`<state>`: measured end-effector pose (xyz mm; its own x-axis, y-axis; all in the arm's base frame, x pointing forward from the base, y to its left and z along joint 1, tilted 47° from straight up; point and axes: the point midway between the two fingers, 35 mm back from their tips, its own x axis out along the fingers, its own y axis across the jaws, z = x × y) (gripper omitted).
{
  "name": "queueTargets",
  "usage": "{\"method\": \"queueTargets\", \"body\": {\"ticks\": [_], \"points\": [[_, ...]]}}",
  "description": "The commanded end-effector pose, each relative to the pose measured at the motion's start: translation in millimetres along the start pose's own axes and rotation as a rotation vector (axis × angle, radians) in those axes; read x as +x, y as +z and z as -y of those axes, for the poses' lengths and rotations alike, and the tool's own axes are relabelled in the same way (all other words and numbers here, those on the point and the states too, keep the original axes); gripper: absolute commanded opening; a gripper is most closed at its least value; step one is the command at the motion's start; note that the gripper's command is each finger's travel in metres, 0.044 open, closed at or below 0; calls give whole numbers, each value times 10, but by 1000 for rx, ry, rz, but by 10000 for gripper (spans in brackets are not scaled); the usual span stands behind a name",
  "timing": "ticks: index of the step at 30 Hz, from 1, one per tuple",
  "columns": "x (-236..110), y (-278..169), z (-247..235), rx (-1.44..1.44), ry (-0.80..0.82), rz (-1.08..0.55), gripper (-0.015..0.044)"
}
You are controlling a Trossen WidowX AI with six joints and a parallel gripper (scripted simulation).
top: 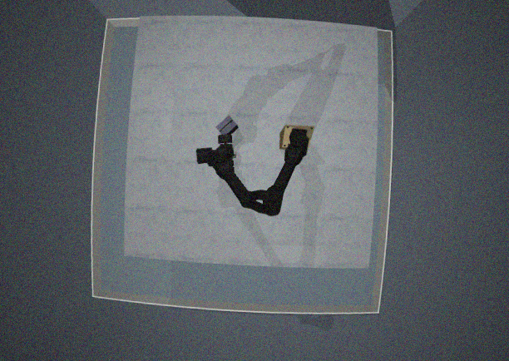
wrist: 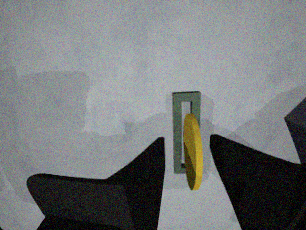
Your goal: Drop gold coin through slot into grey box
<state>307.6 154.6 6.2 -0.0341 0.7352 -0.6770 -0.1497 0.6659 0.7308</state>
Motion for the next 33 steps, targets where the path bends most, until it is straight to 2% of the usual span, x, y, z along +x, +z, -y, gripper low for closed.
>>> {"method": "queueTargets", "body": {"ticks": [1, 7, 17, 33], "points": [[33, -7, 1, 6, 1, 0, 161], [33, -7, 1, 6, 1, 0, 3], [18, -4, 3, 6, 0, 0, 0], [-370, 32, 29, 5, -7, 0, 0]]}}
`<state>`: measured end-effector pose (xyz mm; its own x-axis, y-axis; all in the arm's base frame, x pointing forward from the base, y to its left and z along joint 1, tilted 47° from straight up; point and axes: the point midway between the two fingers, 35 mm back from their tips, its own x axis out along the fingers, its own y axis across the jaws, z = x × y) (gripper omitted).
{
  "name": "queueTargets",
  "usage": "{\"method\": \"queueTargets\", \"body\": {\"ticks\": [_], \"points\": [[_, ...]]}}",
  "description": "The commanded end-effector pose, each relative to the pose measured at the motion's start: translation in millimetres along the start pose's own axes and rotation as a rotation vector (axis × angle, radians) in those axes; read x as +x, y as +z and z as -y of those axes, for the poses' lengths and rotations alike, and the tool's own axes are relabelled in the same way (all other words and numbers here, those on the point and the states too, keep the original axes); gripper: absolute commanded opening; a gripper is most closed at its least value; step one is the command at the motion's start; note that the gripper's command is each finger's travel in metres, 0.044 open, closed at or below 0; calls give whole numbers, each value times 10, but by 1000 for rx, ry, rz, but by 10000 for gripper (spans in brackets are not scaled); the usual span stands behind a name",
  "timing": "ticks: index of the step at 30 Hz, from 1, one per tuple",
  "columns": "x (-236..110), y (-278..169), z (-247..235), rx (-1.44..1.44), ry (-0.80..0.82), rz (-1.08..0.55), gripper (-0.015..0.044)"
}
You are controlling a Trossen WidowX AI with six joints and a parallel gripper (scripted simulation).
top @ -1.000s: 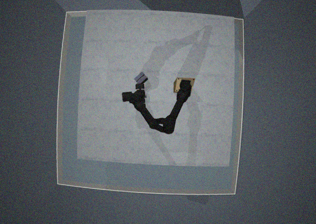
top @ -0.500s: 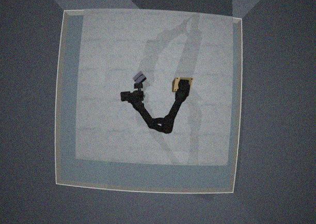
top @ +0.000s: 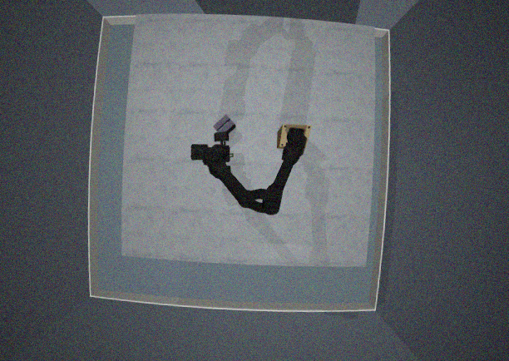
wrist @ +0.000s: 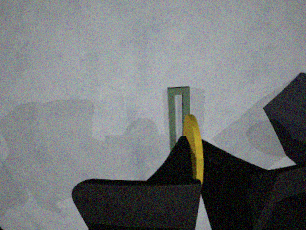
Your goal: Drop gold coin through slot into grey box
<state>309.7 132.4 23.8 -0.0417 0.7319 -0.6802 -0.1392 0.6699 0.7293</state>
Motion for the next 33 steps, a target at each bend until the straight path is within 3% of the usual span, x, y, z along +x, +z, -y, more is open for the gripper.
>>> {"method": "queueTargets", "body": {"ticks": [1, 24, 33], "points": [[-112, 23, 7, -5, -4, 8, 0], [-636, -18, -12, -11, 1, 8, 0], [-635, -42, 20, -290, -1, 8, 0]]}}
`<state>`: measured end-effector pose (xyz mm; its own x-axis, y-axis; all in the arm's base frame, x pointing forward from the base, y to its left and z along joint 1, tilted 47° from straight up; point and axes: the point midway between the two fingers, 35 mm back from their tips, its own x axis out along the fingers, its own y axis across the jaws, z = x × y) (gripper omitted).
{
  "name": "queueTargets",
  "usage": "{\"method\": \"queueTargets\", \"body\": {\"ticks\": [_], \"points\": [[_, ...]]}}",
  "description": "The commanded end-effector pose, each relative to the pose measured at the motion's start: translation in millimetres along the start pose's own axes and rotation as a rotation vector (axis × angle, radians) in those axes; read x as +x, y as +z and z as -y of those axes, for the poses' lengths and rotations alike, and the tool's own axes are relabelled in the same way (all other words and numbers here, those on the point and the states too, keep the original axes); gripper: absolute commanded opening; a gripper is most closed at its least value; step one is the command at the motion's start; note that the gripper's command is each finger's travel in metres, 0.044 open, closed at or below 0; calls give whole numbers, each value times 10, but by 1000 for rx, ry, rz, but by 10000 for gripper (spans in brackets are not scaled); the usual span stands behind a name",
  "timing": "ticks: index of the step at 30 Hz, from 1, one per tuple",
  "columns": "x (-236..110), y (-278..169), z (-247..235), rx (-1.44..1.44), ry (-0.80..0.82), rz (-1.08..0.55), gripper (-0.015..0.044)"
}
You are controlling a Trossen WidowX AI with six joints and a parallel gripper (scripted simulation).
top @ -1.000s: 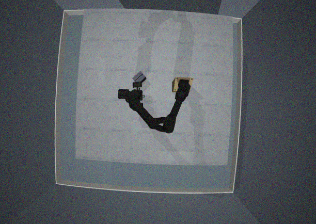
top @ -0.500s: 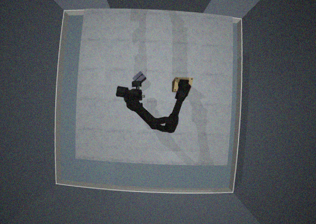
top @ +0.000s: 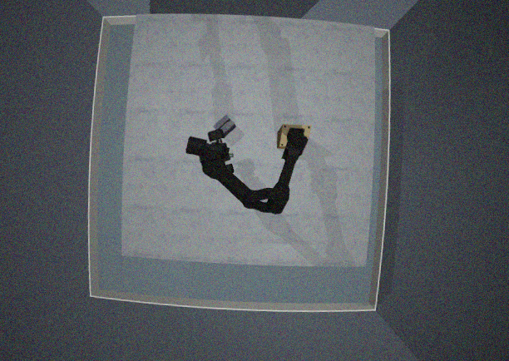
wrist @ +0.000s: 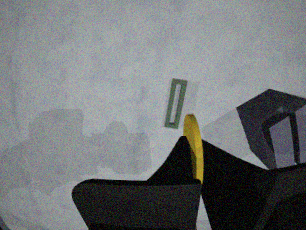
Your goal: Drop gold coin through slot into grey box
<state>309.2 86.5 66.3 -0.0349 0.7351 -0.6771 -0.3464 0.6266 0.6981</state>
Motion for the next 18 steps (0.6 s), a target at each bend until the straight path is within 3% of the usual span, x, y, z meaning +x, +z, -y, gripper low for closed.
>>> {"method": "queueTargets", "body": {"ticks": [1, 12, 18], "points": [[-11, -20, 23, -107, -3, 0, 0], [-11, -57, 54, -443, -3, -1, 0], [-11, -59, 63, -462, -4, -1, 0]]}}
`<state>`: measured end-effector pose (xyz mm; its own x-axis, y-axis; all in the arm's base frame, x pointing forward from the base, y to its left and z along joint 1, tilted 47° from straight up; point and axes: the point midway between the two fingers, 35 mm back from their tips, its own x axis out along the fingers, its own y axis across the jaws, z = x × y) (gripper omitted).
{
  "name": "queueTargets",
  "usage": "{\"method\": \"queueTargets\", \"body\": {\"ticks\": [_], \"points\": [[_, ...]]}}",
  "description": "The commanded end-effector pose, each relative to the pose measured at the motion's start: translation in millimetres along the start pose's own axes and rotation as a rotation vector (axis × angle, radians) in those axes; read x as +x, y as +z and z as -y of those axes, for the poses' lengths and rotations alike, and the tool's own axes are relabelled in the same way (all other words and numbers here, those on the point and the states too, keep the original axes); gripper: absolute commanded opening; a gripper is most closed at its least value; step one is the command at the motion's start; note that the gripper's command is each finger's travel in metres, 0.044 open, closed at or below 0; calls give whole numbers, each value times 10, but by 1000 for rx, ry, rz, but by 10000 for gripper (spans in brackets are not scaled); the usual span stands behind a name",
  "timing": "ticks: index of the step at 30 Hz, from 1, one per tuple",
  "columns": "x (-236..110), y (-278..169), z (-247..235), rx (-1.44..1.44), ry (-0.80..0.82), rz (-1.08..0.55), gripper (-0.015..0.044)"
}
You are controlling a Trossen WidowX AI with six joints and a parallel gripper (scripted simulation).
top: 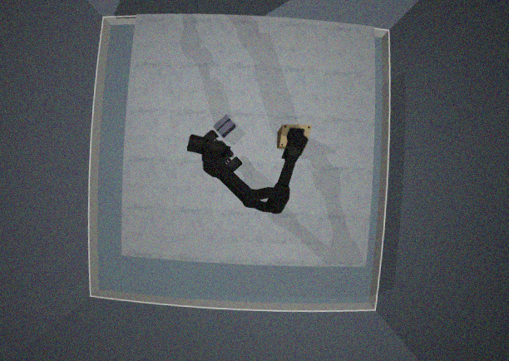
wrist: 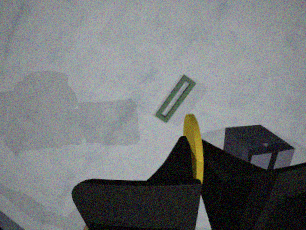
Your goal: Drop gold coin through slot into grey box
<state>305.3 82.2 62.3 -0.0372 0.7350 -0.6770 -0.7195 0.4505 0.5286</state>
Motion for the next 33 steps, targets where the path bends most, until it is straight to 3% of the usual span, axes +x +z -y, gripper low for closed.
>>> {"method": "queueTargets", "body": {"ticks": [1, 33], "points": [[-9, -16, 28, -12, -6, -1, 0], [-30, -452, 694, -8, -19, -11, 0]]}}
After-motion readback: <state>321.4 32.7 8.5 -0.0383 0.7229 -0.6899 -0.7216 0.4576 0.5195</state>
